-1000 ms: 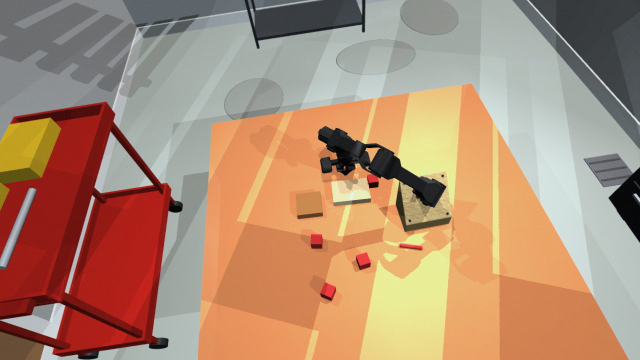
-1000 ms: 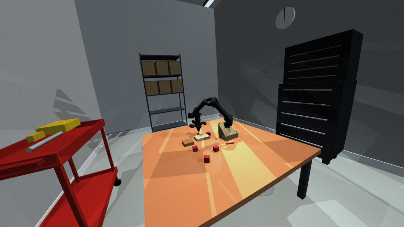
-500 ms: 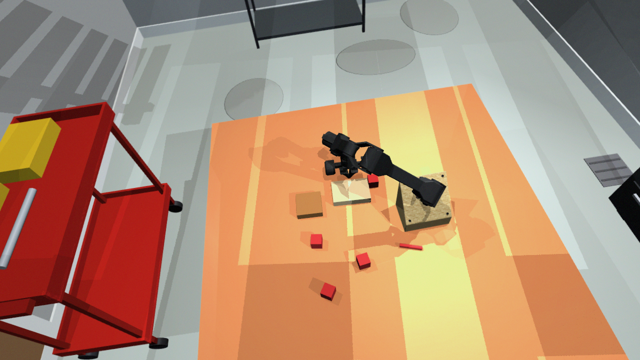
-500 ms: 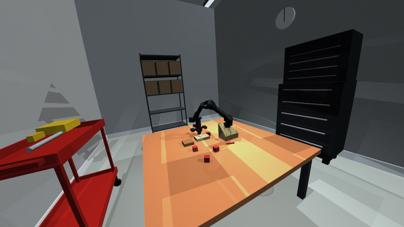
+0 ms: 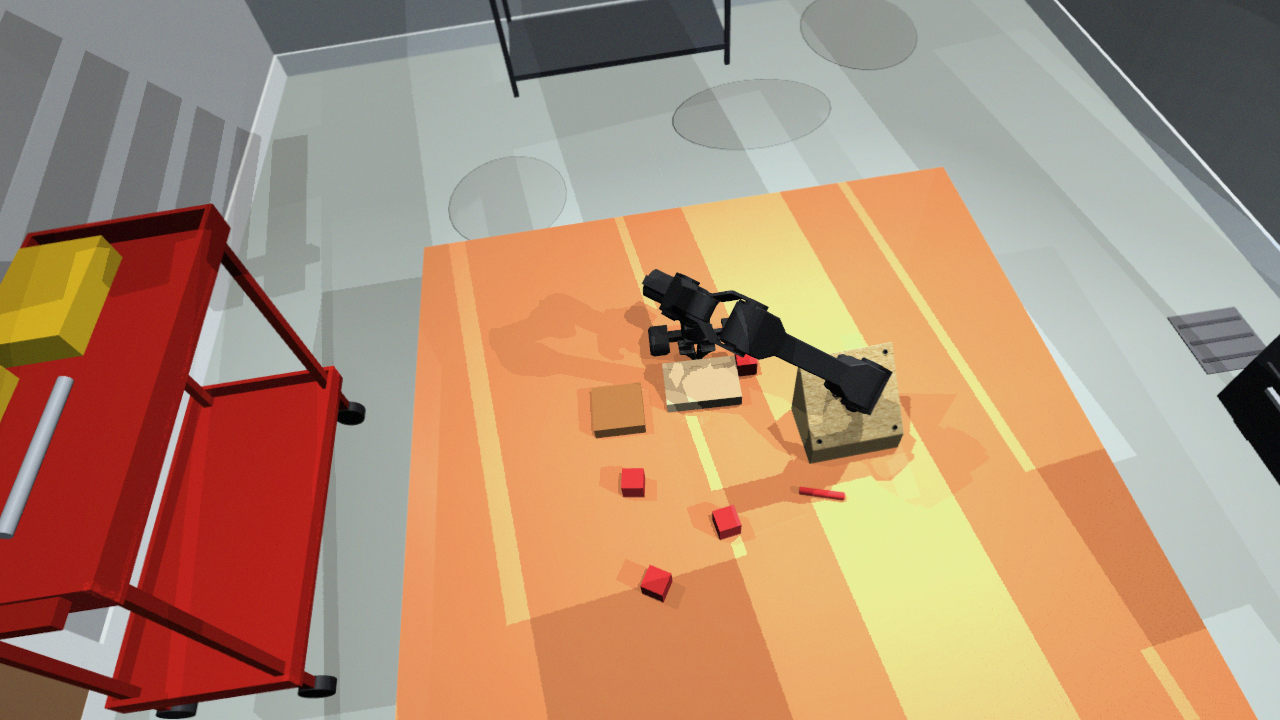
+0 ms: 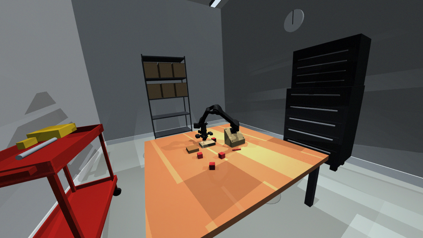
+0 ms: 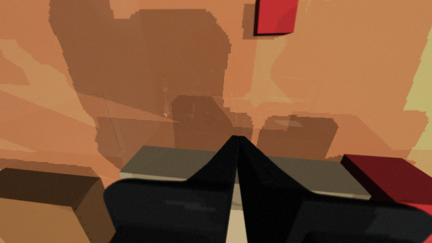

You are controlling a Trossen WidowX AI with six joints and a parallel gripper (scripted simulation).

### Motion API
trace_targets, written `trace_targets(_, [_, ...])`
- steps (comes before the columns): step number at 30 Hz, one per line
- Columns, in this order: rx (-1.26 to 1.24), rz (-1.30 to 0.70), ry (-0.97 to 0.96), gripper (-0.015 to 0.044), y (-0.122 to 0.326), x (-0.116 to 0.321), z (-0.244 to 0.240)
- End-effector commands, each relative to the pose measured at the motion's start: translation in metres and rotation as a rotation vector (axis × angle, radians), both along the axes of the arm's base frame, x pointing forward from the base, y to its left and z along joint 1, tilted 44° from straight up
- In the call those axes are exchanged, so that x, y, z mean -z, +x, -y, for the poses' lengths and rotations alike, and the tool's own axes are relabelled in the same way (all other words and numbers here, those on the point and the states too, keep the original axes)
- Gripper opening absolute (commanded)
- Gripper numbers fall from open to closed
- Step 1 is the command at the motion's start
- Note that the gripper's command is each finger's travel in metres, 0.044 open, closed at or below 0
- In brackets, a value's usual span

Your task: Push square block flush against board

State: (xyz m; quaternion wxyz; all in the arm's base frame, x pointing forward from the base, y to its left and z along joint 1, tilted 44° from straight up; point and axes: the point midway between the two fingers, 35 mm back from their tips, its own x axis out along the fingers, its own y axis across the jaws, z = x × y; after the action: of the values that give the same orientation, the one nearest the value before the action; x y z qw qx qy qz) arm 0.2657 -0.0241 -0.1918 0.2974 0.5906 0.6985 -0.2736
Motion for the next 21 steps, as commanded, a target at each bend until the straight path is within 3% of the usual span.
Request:
trace_targets(1, [0.001, -0.002, 0.002, 0.0000, -0.001, -0.005, -0.007])
trace_targets(21, [0.001, -0.003, 0.006, 0.0000, -0.004, -0.026, -0.030])
